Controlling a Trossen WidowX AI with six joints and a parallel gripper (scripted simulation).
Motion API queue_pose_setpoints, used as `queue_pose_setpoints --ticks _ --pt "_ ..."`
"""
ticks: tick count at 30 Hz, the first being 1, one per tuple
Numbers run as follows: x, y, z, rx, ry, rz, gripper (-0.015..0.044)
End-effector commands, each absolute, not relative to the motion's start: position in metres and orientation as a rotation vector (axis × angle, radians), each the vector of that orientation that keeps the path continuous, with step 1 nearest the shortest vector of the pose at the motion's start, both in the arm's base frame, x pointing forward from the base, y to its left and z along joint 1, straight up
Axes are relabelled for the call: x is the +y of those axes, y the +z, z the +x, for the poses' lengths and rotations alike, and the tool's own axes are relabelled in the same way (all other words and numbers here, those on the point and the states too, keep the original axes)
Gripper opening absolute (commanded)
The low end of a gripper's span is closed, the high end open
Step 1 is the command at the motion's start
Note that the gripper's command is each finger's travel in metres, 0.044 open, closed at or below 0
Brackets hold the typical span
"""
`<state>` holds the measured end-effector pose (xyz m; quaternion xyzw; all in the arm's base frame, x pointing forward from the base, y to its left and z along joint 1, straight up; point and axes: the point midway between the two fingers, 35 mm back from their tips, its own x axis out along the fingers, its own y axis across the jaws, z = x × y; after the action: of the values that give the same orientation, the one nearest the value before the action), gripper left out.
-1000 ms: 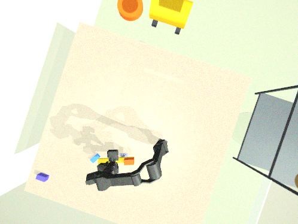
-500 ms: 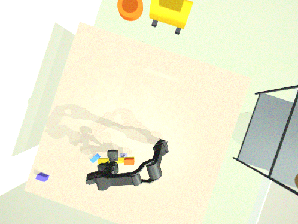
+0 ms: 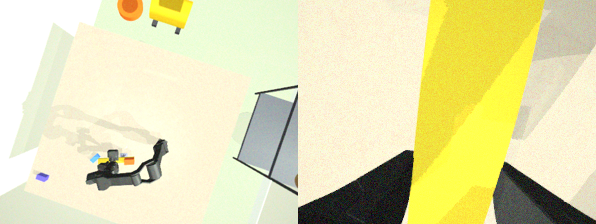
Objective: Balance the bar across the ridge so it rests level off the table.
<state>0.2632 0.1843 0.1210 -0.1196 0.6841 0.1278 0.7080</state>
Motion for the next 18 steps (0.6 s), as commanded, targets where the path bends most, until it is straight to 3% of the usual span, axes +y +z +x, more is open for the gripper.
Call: queue_pose_setpoints --ticks 1,18 --pt "0.1846 0.1194 0.2623 1.525 0.282 -0.260 0.0000" --pt "0.1846 0.1179 0.2623 1.525 0.282 -0.260 0.0000"
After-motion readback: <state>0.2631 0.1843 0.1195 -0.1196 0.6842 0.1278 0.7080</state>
